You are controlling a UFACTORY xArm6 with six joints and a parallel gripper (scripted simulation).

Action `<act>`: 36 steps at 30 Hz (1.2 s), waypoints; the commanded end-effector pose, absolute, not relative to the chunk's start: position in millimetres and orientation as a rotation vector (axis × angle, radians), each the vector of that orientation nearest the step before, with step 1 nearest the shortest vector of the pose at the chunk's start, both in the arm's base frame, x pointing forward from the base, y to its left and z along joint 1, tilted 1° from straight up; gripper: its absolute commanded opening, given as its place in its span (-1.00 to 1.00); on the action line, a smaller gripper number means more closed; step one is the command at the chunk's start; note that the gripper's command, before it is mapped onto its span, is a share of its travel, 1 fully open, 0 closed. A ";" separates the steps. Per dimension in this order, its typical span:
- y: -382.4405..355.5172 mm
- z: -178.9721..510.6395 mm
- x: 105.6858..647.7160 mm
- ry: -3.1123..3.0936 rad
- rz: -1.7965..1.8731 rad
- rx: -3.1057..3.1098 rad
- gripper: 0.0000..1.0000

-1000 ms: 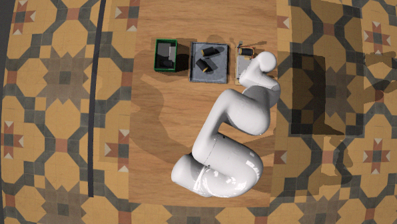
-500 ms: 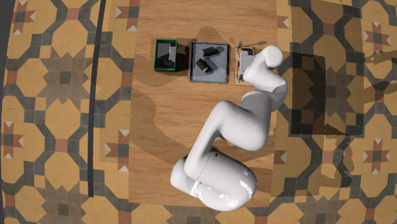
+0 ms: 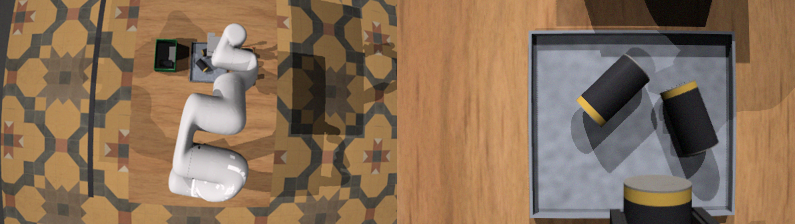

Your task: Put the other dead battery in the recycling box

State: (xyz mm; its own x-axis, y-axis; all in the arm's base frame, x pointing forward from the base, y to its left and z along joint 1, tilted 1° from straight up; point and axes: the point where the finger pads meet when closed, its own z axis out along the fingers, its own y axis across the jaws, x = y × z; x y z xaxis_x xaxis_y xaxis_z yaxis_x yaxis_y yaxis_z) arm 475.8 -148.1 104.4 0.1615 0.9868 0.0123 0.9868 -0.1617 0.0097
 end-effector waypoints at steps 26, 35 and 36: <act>-145.9 94.1 481.4 -2.033 -0.025 -2.399 -0.44; -145.4 28.9 482.3 -2.033 -0.025 -2.399 -0.44; -145.4 28.9 482.3 -2.033 -0.025 -2.399 -0.44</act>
